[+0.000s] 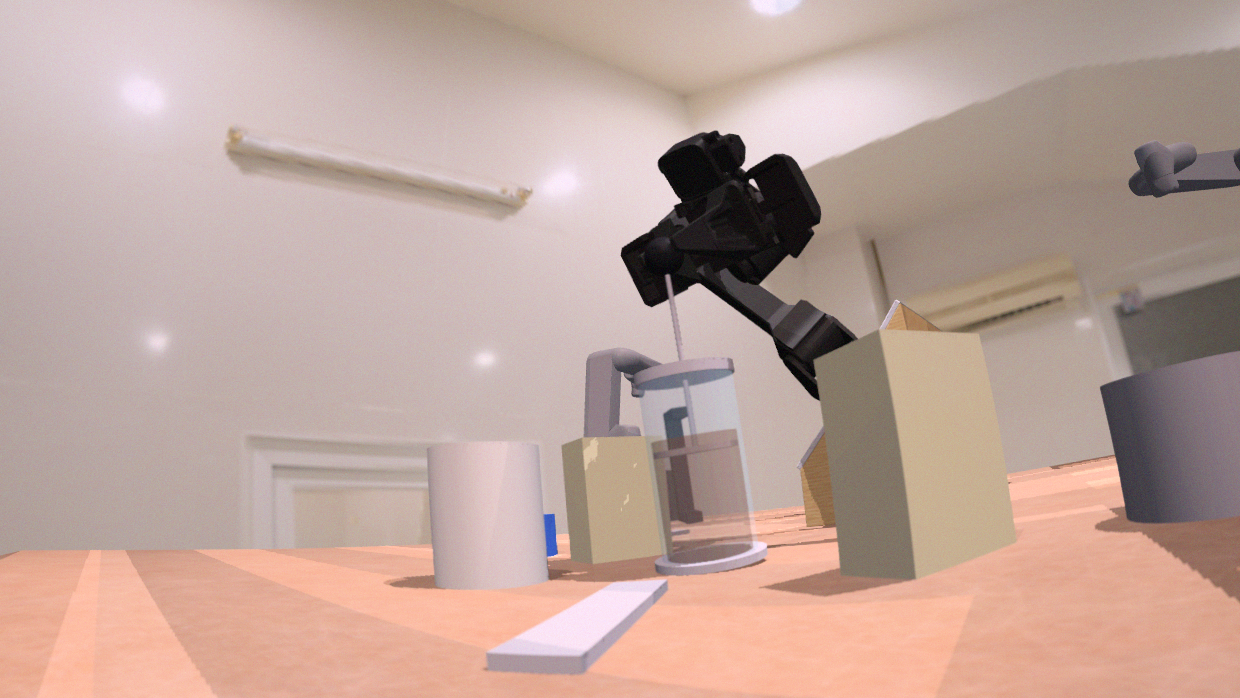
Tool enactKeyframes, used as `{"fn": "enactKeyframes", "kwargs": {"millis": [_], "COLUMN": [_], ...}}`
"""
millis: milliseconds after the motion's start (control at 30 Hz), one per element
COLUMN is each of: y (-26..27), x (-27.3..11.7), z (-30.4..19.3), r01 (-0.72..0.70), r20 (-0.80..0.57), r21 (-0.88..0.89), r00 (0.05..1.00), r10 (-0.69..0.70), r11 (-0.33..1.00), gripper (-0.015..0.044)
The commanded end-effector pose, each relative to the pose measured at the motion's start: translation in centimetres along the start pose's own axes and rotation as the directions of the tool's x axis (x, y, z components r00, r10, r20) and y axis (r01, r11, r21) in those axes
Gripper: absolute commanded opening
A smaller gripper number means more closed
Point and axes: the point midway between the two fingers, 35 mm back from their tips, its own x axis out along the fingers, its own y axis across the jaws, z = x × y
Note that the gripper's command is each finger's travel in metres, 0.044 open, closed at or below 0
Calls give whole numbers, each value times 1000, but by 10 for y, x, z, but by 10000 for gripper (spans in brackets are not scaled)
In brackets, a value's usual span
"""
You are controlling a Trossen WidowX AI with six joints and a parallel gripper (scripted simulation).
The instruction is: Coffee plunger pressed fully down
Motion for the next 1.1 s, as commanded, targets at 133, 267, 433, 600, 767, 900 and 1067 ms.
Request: {"fn": "enactKeyframes", "kwargs": {"millis": [133,267,433,600,767,900,1067], "y": [0,0,-1,-2,-1,-1,0], "x": [11,15,20,27,32,35,37], "z": [-32,-37,-43,-47,-47,-45,-43], "r01": [2,3,4,6,7,7,8], "r20": [-59,-58,-56,-55,-53,-53,-53], "r21": [-40,-41,-42,-43,-43,-43,-43], "r00": [998,998,998,998,999,999,999], "r10": [-5,-6,-7,-8,-9,-10,-10], "r11": [999,999,999,999,999,999,999], "gripper": [119,119,119,119,119,119,119]}}
